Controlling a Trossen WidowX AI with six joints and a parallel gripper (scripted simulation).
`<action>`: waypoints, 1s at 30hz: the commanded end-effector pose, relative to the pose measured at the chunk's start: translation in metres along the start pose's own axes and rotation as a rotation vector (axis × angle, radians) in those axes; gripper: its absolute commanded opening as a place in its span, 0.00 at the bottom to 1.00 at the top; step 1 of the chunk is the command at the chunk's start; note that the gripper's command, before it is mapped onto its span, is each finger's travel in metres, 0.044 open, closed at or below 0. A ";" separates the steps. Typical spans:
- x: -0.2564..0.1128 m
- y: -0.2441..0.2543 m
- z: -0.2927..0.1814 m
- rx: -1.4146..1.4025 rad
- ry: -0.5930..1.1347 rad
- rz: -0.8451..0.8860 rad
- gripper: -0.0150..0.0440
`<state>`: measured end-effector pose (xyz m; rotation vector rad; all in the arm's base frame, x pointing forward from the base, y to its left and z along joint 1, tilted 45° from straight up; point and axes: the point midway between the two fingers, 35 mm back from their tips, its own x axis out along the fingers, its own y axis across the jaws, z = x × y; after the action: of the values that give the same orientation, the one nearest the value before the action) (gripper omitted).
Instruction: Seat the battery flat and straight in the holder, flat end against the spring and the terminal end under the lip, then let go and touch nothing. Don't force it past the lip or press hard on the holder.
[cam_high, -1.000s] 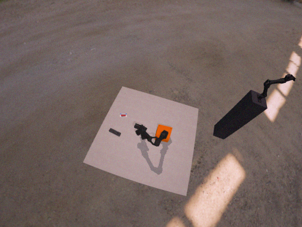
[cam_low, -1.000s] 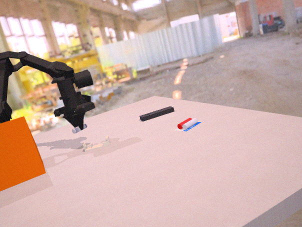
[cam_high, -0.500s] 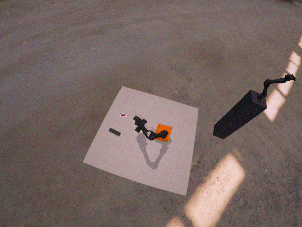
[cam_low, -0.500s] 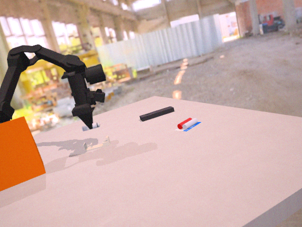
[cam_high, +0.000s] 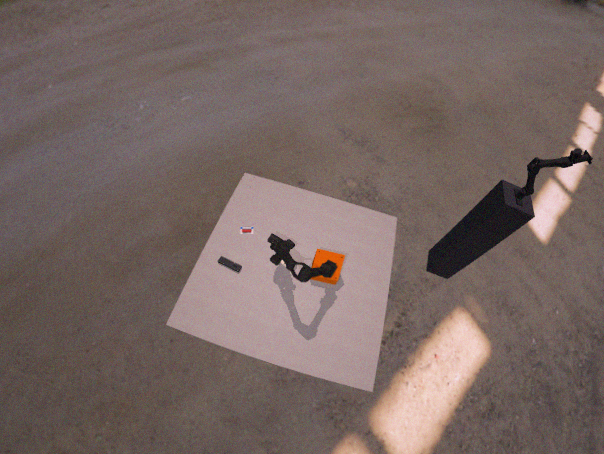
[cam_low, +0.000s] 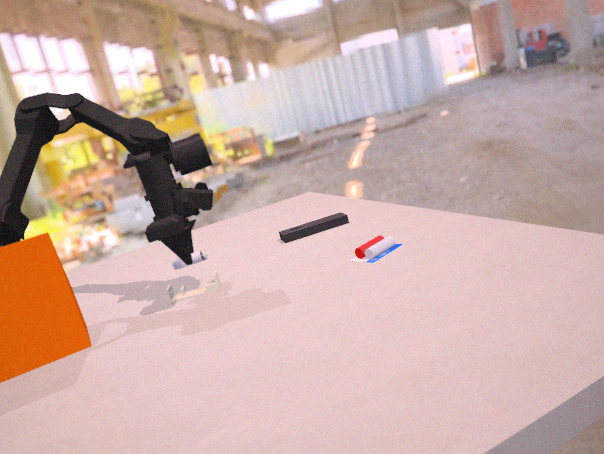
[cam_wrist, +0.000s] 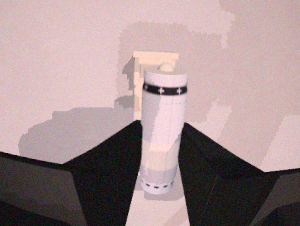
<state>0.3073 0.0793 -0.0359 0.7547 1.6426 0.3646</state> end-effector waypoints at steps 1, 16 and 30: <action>0.006 0.000 0.000 0.003 -0.046 -0.007 0.36; 0.024 0.004 0.000 0.003 -0.184 -0.007 0.36; 0.033 0.002 -0.003 0.004 -0.267 -0.023 0.36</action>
<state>0.3039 0.1029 -0.0581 0.7529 1.4198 0.2479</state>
